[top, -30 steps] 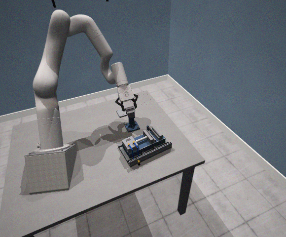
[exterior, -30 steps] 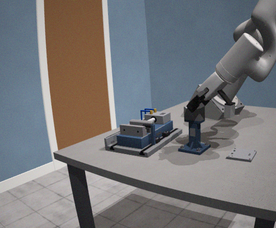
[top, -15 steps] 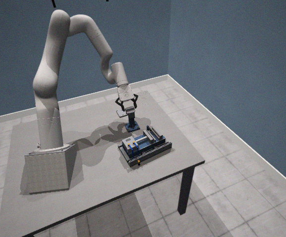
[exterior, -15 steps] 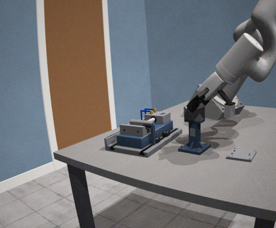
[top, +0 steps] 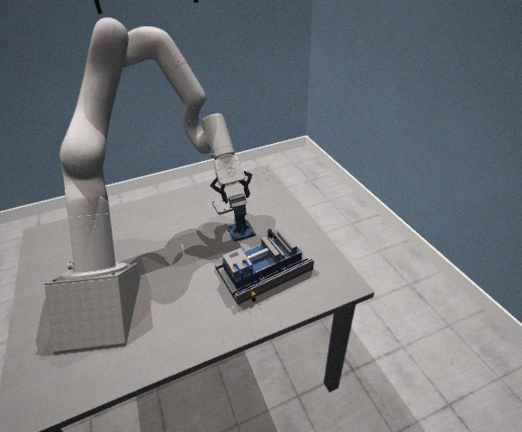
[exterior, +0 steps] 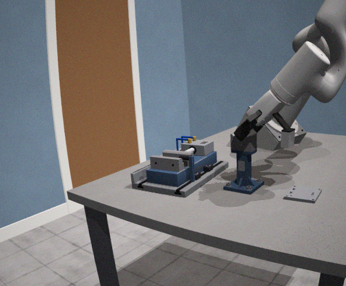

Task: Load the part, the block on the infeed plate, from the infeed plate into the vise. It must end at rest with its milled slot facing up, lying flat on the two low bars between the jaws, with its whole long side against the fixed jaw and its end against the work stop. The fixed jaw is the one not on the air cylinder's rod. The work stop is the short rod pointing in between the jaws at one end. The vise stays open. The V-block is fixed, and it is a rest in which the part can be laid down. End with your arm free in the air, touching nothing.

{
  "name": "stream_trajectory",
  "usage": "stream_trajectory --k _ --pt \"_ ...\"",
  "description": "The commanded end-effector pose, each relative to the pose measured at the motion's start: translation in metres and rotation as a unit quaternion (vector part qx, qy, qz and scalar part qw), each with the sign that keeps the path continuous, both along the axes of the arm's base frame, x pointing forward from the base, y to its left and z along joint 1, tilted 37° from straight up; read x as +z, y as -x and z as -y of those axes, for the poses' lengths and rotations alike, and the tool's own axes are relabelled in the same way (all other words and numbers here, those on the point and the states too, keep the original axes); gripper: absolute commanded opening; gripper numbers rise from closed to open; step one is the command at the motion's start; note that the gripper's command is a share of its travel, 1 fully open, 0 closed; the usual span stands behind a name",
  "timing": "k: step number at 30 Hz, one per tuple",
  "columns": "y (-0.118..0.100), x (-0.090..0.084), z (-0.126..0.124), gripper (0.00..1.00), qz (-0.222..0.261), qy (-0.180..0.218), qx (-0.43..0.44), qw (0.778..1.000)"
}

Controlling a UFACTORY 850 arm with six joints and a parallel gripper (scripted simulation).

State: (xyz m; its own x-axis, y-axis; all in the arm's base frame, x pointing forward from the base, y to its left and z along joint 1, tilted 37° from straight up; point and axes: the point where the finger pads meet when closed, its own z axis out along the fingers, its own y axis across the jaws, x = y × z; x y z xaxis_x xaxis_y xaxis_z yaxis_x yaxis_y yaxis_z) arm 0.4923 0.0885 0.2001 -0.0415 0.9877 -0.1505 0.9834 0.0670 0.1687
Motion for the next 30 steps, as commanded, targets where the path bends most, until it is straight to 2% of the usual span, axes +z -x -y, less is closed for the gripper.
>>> stream_trajectory --k 1,30 --pt "-0.0005 0.0005 0.0001 0.89 0.001 0.0 0.0 1.0" --pt "-0.0001 -0.0027 -0.0021 0.89 0.0 -0.006 0.001 1.0"
